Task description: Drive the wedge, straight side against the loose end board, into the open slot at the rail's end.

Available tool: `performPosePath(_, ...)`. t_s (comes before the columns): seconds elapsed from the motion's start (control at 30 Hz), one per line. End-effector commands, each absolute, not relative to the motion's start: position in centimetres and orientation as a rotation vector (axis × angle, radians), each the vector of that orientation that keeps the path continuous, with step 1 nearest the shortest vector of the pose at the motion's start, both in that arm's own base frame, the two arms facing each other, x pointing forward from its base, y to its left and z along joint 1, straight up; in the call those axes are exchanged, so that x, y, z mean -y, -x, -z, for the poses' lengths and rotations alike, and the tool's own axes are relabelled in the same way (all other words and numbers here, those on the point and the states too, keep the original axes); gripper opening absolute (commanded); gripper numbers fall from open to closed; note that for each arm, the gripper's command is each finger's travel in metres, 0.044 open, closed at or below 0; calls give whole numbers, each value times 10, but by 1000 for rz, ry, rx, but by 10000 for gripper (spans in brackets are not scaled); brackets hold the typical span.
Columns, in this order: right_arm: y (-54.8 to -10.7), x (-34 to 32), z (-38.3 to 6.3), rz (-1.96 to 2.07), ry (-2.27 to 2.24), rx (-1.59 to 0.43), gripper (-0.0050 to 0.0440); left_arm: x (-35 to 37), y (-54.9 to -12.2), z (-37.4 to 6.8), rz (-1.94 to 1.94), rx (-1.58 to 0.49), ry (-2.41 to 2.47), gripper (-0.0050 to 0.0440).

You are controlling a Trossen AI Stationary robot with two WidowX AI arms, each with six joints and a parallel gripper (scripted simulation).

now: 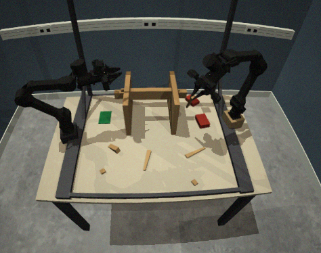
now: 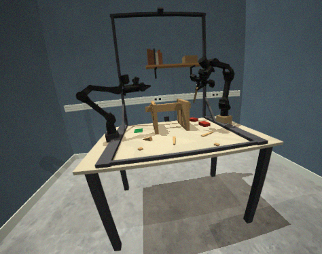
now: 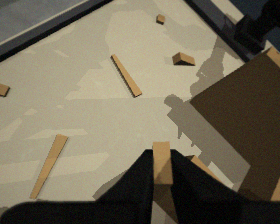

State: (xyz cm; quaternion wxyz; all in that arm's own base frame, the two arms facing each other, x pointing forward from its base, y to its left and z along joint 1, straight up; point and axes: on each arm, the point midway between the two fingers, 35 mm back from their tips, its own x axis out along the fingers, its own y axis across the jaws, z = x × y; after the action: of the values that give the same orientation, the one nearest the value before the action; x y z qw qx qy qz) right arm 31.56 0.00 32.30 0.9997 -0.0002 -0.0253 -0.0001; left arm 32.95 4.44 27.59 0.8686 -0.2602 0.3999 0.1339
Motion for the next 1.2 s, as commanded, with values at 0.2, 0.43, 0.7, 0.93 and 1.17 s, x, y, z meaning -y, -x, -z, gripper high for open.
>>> performPosePath(0.2, -315, 0, -335, -3, -4, 75, 187, 23, -298, -325, 9, -740, 188, 10)
performPosePath(0.43, -315, 0, -335, -3, -4, 75, 187, 65, -262, -352, 233, -638, -91, 10)
performPosePath(0.7, -315, 0, -335, -3, -4, 75, 187, 116, -296, -317, 222, -658, -82, 10)
performPosePath(0.93, -315, 0, -335, -3, -4, 75, 187, 135, -300, -303, 232, -673, -89, 10)
performPosePath(1.17, -315, 0, -335, -3, -4, 75, 187, 148, -302, -300, 239, -660, -85, 10)
